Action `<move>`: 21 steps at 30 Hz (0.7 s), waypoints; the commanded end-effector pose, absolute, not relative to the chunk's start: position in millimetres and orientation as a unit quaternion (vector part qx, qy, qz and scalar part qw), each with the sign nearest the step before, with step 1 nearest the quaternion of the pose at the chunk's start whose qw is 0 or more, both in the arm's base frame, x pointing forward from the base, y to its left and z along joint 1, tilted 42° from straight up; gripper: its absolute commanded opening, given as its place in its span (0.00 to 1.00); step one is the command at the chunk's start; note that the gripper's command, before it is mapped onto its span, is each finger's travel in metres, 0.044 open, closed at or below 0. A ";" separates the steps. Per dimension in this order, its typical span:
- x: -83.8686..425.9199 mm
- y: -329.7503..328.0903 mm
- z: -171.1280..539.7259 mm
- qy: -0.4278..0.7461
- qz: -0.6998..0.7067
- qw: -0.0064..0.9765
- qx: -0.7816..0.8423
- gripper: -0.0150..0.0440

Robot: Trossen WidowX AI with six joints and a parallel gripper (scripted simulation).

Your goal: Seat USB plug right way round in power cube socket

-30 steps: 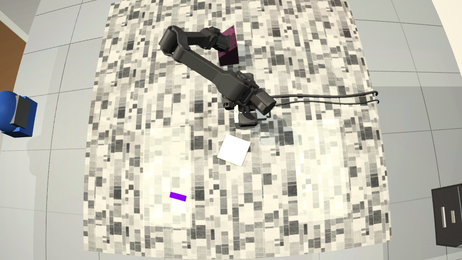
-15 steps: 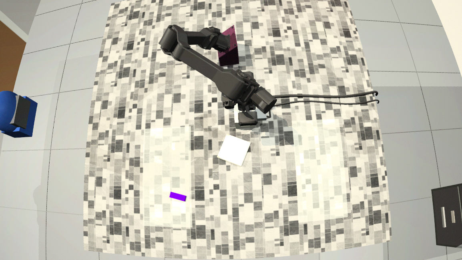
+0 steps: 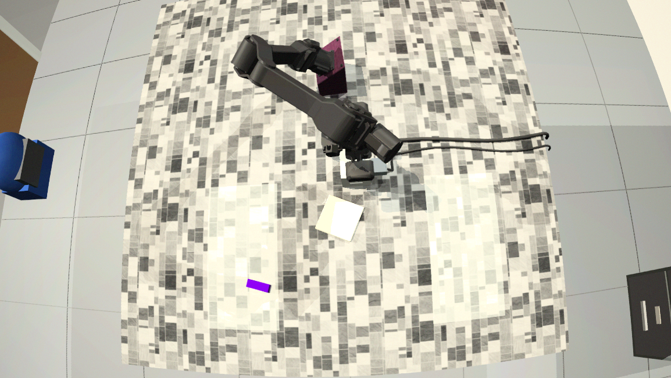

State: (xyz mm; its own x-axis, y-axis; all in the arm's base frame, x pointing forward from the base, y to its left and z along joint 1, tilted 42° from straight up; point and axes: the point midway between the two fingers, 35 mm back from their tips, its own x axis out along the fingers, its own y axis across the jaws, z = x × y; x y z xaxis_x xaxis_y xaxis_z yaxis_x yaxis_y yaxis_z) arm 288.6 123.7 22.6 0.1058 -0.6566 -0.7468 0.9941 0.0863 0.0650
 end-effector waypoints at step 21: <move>288.6 124.5 23.3 0.399 -0.537 0.727 0.156 0.25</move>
